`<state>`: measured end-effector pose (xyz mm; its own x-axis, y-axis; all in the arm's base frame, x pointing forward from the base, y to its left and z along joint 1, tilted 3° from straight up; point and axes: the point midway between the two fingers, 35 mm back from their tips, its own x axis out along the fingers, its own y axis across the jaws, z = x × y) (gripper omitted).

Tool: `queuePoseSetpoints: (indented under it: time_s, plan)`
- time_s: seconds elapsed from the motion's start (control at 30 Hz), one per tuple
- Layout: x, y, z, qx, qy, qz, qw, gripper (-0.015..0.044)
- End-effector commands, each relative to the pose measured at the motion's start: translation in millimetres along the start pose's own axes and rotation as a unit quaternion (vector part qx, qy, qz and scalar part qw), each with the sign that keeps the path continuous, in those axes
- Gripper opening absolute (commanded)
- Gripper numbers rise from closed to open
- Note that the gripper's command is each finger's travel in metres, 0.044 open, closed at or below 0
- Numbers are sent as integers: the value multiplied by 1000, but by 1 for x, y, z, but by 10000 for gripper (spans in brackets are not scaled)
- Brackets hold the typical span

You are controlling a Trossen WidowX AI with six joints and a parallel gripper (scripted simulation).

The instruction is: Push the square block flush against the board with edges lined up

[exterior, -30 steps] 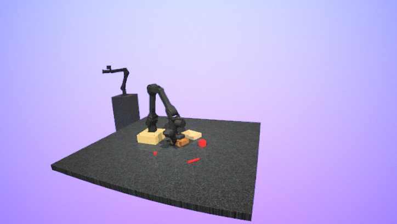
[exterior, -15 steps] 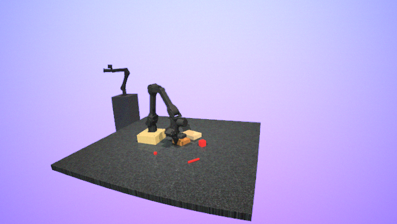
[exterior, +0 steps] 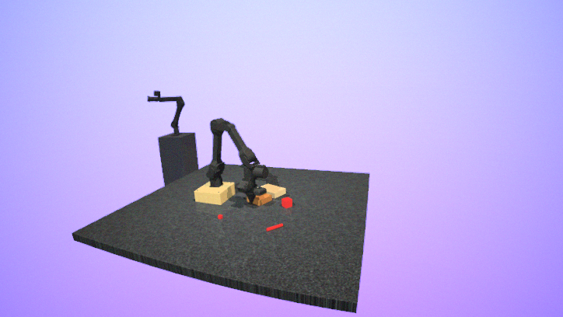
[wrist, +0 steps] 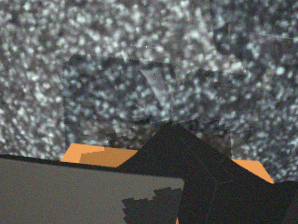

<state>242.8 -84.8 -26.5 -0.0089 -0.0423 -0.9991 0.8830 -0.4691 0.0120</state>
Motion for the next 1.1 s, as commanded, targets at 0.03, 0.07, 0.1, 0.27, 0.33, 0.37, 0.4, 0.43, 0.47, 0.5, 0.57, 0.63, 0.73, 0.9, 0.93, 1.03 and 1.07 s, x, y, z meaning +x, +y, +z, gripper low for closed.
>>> queuePoseSetpoints:
  time_s: [0.03, 0.07, 0.1, 0.27, 0.33, 0.37, 0.4, 0.43, 0.47, 0.5, 0.57, 0.63, 0.73, 0.9, 0.93, 1.03, 1.07]
  plan:
    - [1, -1, -8, 0, 4, -2, 1000, 0]
    - [1, -1, -9, 0, 4, -2, 1000, 0]
    - [1, -1, -10, 0, 4, -2, 1000, 0]
    - [1, -2, -15, 0, 4, -2, 1000, 0]
    - [1, -2, -17, 0, 4, -2, 1000, 0]
    - [1, -2, -17, 0, 4, -2, 1000, 0]
    - [1, -2, -16, 0, 4, -2, 1000, 0]
    - [1, -2, -15, 0, 4, -2, 1000, 0]
    - [1, -2, -14, 0, 4, -2, 1000, 0]
    - [1, -1, -13, 0, 4, -2, 1000, 0]
    - [1, -1, -10, 0, 4, -2, 1000, 0]
    - [1, -1, -6, 0, 4, -2, 1000, 0]
    - [1, 0, -1, 0, 3, -2, 1000, 0]
    - [1, 0, 7, 0, 3, -2, 1000, 0]
    - [1, 0, 9, 0, 3, -2, 1000, 0]
    - [1, 0, 14, 0, 2, -2, 1000, 0]
    - [1, 0, 15, 0, 2, -2, 1000, 0]
